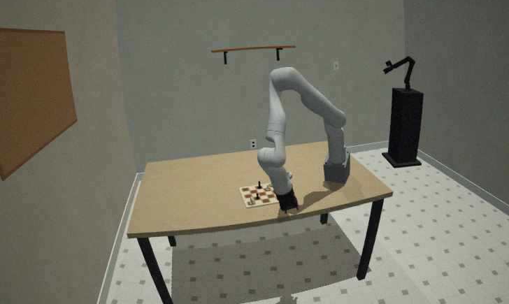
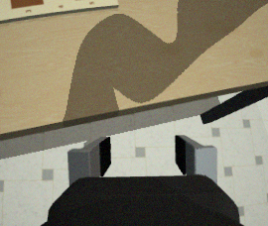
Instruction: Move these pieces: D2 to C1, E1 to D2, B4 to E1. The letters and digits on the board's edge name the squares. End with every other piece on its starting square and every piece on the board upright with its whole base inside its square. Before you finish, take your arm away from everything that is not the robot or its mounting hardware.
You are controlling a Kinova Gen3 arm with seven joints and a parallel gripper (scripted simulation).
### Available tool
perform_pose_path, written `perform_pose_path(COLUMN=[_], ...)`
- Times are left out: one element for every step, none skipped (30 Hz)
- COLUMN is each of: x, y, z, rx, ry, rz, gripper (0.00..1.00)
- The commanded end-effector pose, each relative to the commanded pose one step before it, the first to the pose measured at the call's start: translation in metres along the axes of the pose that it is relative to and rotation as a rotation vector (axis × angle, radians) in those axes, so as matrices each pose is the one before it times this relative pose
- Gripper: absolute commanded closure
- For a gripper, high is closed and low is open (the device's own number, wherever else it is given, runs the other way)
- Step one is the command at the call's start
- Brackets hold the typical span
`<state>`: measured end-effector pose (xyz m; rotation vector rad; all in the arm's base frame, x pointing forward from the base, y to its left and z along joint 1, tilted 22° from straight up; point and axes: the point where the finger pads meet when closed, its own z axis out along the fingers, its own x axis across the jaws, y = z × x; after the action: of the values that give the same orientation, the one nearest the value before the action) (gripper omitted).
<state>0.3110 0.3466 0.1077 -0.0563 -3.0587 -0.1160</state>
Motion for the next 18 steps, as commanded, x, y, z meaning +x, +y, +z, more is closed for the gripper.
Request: perform_pose_path(x=[-0.00149, 0.00000, 0.00000, 0.00000, 0.00000, 0.00000, 0.00000, 0.00000, 0.00000, -0.00190, 0.00000, 0.00000, 0.00000, 0.00000, 0.00000, 0.00000, 0.00000, -0.00206], y=[-0.00177, 0.00000, 0.00000, 0.00000, 0.00000, 0.00000, 0.00000, 0.00000, 0.00000, -0.00269, 0.00000, 0.00000, 0.00000, 0.00000, 0.00000, 0.00000, 0.00000, -0.00244], z=[0.00165, 0.00000, 0.00000, 0.00000, 0.00000, 0.00000, 0.00000, 0.00000, 0.00000, 0.00231, 0.00000, 0.00000, 0.00000, 0.00000, 0.00000, 0.00000, 0.00000, 0.00199], rx=[0.02989, 0.00000, 0.00000, 0.00000, 0.00000, 0.00000, 0.00000, 0.00000, 0.00000, 0.03073, 0.00000, 0.00000, 0.00000, 0.00000, 0.00000, 0.00000, 0.00000, 0.02966], ry=[-0.01546, 0.00000, 0.00000, 0.00000, 0.00000, 0.00000, 0.00000, 0.00000, 0.00000, -0.01424, 0.00000, 0.00000, 0.00000, 0.00000, 0.00000, 0.00000, 0.00000, -0.01518], rz=[-0.00739, 0.00000, 0.00000, 0.00000, 0.00000, 0.00000, 0.00000, 0.00000, 0.00000, -0.00533, 0.00000, 0.00000, 0.00000, 0.00000, 0.00000, 0.00000, 0.00000, -0.00499], gripper=[0.00, 0.00, 0.00, 0.00, 0.00, 0.00, 0.00, 0.00, 0.00, 0.00, 0.00, 0.00, 0.00, 0.00, 0.00, 0.00, 0.00, 0.00])
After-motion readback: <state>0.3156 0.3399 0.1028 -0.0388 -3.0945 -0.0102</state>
